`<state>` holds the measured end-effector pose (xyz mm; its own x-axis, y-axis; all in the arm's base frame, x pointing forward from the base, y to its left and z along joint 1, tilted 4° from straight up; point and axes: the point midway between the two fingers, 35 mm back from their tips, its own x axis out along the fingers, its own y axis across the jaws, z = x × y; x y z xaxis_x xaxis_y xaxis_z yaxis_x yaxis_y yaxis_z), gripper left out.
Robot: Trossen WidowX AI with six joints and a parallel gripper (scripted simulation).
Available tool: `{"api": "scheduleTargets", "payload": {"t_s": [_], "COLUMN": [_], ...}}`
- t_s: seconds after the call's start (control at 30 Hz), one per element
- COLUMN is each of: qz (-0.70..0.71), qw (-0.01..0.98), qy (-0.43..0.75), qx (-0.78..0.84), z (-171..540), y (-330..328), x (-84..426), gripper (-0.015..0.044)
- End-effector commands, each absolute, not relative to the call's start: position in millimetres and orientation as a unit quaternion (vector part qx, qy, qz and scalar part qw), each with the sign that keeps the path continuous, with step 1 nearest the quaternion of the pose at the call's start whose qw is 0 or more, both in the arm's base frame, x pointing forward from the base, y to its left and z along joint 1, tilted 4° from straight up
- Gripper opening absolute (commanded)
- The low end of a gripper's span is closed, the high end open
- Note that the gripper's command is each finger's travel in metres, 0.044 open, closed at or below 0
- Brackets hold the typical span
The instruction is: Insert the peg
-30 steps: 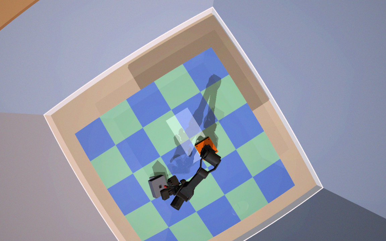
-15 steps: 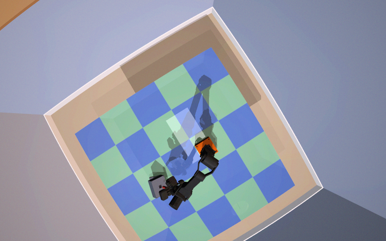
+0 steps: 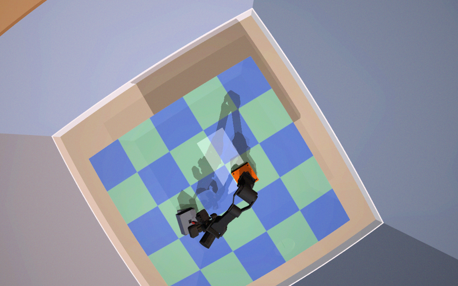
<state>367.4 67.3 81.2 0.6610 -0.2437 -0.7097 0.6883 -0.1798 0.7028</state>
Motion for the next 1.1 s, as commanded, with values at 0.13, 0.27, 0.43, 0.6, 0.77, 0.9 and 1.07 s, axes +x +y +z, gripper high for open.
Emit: {"api": "scheduleTargets", "payload": {"t_s": [0.13,0.27,0.43,0.6,0.77,0.9,1.07], "qz": [-0.376,-0.376,-0.376,-0.376,-0.376,-0.376,-0.376], "qw": [0.619,0.619,0.62,0.62,0.619,0.619,0.619], "qy": [0.17,0.17,0.17,0.17,0.166,0.166,0.166], "qx": [0.668,0.668,0.668,0.668,0.669,0.669,0.669], "z": [76,73,67,62,65,65,65], "y": [67,65,63,62,61,61,61], "x": [370,374,379,383,381,381,381], "gripper": [0.0,0.0,0.0,0.0,0.0,0.0,0.0]}}
